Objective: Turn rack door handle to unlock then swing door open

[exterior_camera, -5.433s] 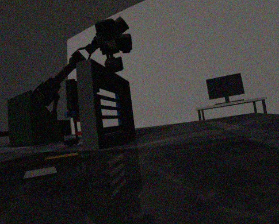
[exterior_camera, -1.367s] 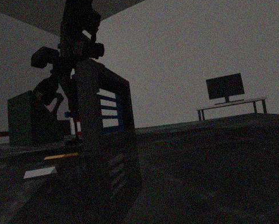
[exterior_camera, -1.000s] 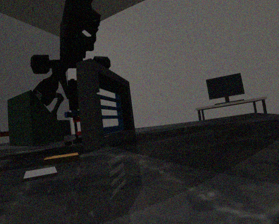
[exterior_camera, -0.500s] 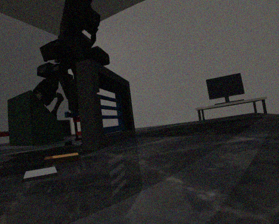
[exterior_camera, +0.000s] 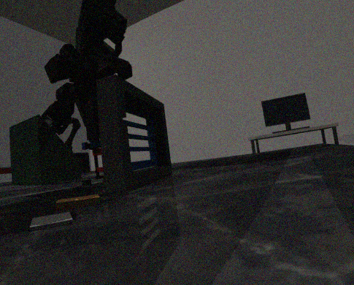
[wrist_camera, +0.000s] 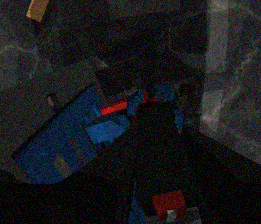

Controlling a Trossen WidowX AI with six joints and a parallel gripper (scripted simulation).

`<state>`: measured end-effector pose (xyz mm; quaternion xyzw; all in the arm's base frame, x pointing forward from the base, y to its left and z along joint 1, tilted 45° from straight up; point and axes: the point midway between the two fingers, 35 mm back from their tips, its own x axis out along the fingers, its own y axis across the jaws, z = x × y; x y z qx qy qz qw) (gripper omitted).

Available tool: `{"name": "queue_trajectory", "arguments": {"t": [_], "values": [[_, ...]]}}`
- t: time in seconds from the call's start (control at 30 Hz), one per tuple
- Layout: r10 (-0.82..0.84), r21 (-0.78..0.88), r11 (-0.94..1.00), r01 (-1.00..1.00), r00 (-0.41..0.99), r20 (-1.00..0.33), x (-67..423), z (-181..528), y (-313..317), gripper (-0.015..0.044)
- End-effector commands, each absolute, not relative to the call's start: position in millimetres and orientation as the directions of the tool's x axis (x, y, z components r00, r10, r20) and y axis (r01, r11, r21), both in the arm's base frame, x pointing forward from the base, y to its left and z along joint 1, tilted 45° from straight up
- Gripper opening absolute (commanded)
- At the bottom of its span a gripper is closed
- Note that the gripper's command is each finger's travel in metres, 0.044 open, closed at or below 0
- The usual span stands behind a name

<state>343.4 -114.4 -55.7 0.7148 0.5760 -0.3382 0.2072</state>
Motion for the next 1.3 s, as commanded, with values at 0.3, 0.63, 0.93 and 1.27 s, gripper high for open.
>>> {"name": "queue_trajectory", "arguments": {"t": [0.3, 0.63, 0.93, 1.27], "values": [[0.690, -0.084, -0.239, 0.967, 0.109, -0.715, 344.1, -55.3, -111.3, 0.0281], [0.690, 0.250, 0.108, 0.962, 0.109, -0.715, 344.1, -55.3, -111.3, 0.0281], [0.690, 0.507, 0.406, 0.760, 0.109, -0.715, 344.1, -55.3, -111.3, 0.0281], [0.690, 0.675, 0.642, 0.364, 0.109, -0.715, 344.1, -55.3, -111.3, 0.0281]]}}
